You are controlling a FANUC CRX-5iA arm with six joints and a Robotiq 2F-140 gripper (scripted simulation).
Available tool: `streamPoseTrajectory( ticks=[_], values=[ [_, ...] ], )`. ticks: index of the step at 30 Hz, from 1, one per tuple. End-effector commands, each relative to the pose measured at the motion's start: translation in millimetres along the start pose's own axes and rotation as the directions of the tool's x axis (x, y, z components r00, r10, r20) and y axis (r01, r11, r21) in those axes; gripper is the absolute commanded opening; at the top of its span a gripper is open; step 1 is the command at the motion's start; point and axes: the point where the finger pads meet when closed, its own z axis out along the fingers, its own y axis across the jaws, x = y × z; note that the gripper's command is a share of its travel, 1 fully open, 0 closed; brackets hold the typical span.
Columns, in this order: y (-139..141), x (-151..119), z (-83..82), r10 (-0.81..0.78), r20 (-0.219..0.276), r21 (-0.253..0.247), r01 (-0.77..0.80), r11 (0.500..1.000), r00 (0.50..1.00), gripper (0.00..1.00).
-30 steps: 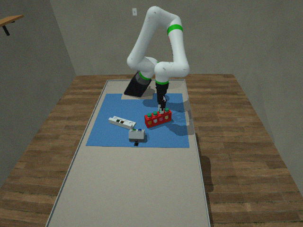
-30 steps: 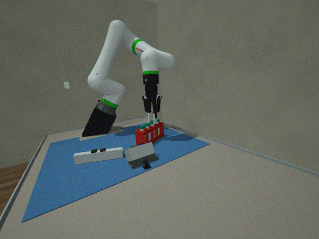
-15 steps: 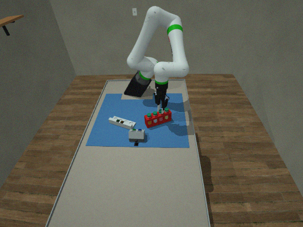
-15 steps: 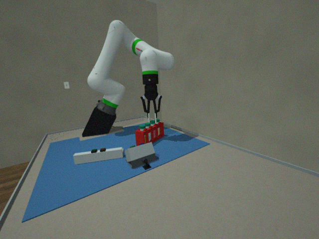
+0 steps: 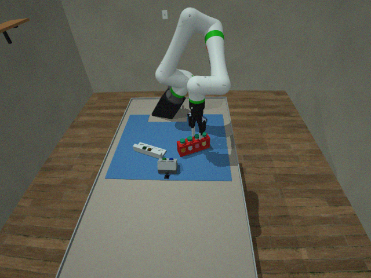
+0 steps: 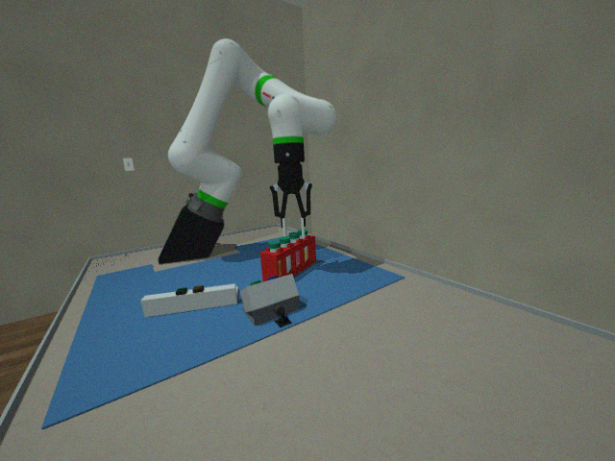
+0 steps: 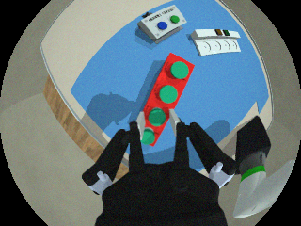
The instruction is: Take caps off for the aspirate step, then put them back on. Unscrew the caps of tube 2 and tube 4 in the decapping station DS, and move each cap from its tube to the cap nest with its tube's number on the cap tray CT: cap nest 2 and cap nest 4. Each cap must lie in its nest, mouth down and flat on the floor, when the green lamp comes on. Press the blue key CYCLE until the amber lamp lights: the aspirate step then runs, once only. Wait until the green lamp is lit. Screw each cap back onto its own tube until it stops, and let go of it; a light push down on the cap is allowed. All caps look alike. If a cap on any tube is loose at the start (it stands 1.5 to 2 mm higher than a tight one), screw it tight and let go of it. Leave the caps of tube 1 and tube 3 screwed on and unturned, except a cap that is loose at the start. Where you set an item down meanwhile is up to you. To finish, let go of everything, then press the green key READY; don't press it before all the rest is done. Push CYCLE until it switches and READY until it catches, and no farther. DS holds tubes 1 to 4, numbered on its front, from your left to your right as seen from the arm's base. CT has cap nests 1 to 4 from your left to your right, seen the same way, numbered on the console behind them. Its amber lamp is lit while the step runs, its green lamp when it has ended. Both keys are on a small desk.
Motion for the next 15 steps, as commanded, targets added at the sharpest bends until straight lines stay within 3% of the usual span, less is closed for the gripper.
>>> streamPoseTrajectory(
  ticks=[1,2,5,7,8,9,10,11,12,13,14,15],
  values=[
    [-0.1,0.2,-0.2,0.166,0.000,0.000,-0.166,0.986,0.986,0.35],
    [-0.1,0.2,-0.2,0.247,0.000,0.000,-0.247,0.969,0.969,0.35],
    [-0.1,0.2,-0.2,0.247,0.000,0.000,-0.247,0.969,0.969,0.35],
    [-0.1,0.2,-0.2,0.405,0.000,0.000,-0.405,0.914,0.914,0.35],
    [-0.1,0.2,-0.2,0.405,0.000,0.000,-0.405,0.914,0.914,0.35],
    [-0.1,0.2,-0.2,0.479,0.000,0.000,-0.479,0.878,0.878,0.35],
    [-0.1,0.2,-0.2,0.479,0.000,0.000,-0.479,0.878,0.878,0.35],
    [-0.1,0.2,-0.2,0.551,0.000,0.000,-0.551,0.835,0.835,0.35],
    [-0.1,0.2,-0.2,0.551,0.000,0.000,-0.551,0.835,0.835,0.35],
    [-0.1,0.2,-0.2,0.618,0.000,0.000,-0.618,0.786,0.786,0.35],
    [-0.1,0.2,-0.2,0.618,0.000,0.000,-0.618,0.786,0.786,0.35],
    [-0.1,0.2,-0.2,0.682,0.000,0.000,-0.682,0.732,0.732,0.35]
  ],
)
